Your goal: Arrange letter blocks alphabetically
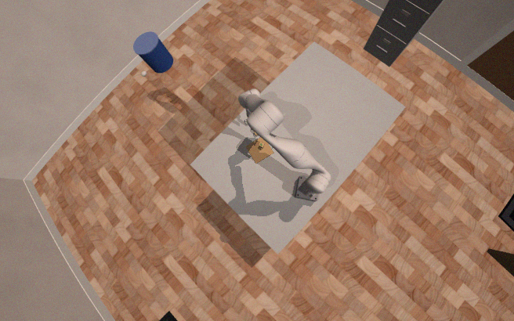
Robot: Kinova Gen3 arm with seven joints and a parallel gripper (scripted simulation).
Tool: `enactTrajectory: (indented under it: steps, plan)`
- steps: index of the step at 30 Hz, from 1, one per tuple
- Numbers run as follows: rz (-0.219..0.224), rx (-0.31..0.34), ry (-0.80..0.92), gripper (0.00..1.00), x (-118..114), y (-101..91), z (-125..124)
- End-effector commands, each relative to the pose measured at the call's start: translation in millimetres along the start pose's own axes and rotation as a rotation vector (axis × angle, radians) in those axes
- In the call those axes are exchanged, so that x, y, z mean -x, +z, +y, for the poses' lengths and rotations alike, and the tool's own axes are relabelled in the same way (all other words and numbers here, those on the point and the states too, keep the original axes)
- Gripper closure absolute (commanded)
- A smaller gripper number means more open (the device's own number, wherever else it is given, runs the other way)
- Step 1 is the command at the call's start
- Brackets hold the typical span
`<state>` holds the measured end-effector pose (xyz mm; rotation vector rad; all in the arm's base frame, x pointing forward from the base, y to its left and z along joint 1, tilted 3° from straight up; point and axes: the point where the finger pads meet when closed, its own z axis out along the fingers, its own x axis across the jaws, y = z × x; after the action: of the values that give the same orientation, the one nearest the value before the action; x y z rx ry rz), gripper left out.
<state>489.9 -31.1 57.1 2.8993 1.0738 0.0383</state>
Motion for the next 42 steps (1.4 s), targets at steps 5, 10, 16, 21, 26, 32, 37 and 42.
enactTrajectory:
  steps: [5,10,16,21,26,32,37,42]
  plan:
    - [-0.011,0.002,0.015,0.0,-6.8,9.9,33.1]
    - [-0.011,0.002,0.015,0.0,-6.8,9.9,33.3]
    - [-0.011,0.002,0.015,0.0,-6.8,9.9,33.3]
    - [-0.011,0.002,0.015,0.0,-6.8,9.9,33.3]
    - [-0.011,0.002,0.015,0.0,-6.8,9.9,33.3]
    - [-0.011,0.002,0.015,0.0,-6.8,9.9,33.3]
    - [-0.011,0.002,0.015,0.0,-6.8,9.9,33.3]
    - [-0.011,0.002,0.015,0.0,-6.8,9.9,33.3]
